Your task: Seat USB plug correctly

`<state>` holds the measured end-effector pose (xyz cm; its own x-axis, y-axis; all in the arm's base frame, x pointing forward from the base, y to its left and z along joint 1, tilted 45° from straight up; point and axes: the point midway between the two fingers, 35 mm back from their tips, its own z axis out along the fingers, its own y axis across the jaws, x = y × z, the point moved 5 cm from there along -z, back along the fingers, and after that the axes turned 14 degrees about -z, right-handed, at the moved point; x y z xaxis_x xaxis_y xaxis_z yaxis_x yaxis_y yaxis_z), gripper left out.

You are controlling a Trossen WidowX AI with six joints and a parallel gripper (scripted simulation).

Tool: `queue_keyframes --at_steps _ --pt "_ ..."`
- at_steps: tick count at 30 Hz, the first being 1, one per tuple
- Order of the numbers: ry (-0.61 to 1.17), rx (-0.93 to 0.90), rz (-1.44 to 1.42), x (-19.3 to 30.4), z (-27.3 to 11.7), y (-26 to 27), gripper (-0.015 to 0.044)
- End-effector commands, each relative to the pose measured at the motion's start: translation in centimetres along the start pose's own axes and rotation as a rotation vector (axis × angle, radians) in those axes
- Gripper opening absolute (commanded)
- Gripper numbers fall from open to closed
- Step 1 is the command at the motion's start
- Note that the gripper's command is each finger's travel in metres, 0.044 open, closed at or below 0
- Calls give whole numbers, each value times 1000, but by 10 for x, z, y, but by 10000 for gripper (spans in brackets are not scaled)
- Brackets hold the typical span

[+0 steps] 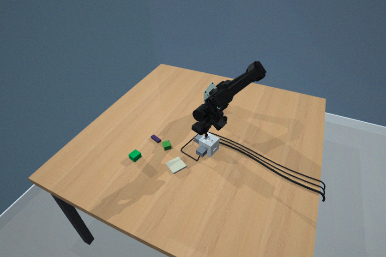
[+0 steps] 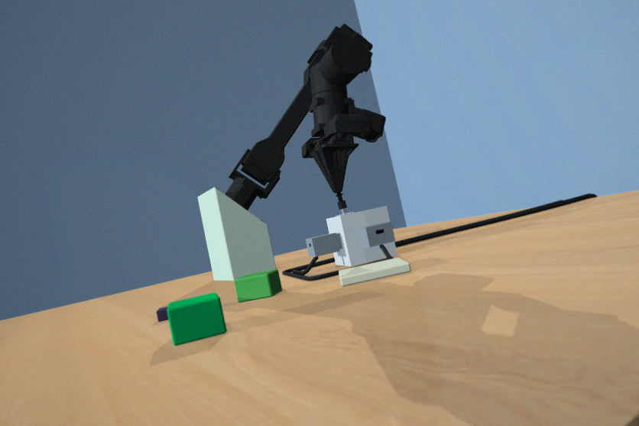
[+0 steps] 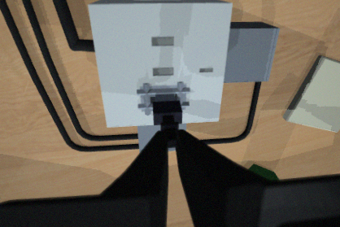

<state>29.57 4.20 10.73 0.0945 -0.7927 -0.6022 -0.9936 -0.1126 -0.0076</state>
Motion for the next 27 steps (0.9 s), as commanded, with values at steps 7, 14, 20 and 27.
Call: queue_keyframes --at_steps 7,14,20,27 --pt "-1 -3 4 0 2 1 0" --pt "-1 -3 4 0 3 1 0" --pt "-1 -3 4 0 4 1 0" --pt "-1 -3 4 0 5 0 0"
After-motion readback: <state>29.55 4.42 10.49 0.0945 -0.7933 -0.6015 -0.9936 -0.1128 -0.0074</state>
